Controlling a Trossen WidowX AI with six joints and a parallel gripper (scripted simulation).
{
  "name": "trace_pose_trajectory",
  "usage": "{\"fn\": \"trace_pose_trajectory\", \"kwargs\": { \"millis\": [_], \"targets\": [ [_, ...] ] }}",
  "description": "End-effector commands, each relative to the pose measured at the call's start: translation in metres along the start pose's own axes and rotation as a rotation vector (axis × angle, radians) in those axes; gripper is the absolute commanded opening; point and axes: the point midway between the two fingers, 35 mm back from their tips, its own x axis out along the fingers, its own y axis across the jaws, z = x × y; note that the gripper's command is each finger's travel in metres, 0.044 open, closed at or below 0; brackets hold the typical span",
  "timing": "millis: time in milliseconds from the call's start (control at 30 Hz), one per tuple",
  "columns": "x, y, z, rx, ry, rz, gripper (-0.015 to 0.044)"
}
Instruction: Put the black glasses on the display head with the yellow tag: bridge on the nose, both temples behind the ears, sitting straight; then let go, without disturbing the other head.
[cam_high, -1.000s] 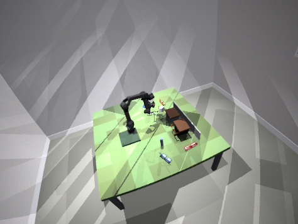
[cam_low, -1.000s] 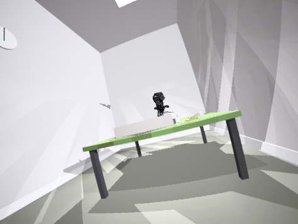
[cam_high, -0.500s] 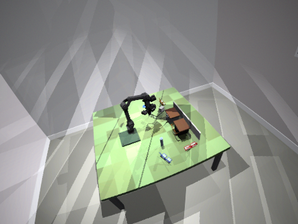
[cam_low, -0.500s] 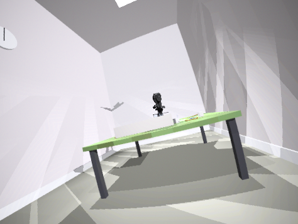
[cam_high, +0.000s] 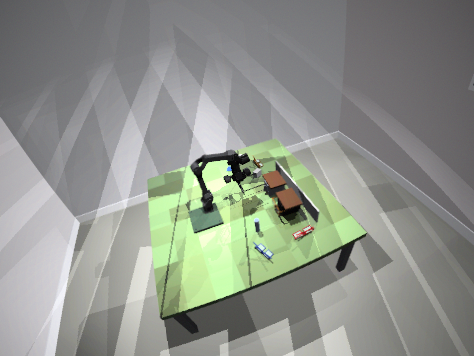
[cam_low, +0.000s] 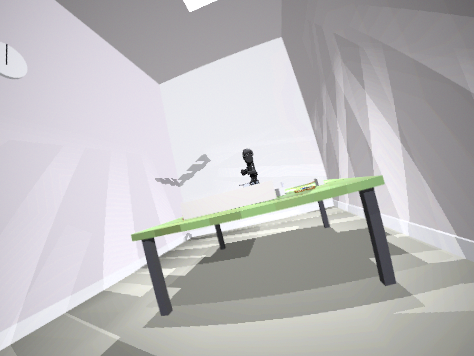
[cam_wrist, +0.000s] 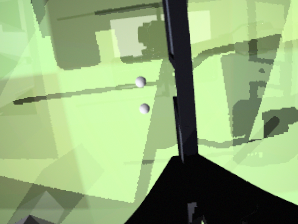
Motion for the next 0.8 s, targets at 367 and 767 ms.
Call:
{"fn": "trace_pose_trajectory", "kwargs": {
  "millis": [367,767],
  "targets": [
    [0.017,-0.001,0.001,0.074,-0.023,-0.003,0.0],
    [0.029,0.0,0.001,0.074,-0.014,-0.003,0.0]
  ]
}}
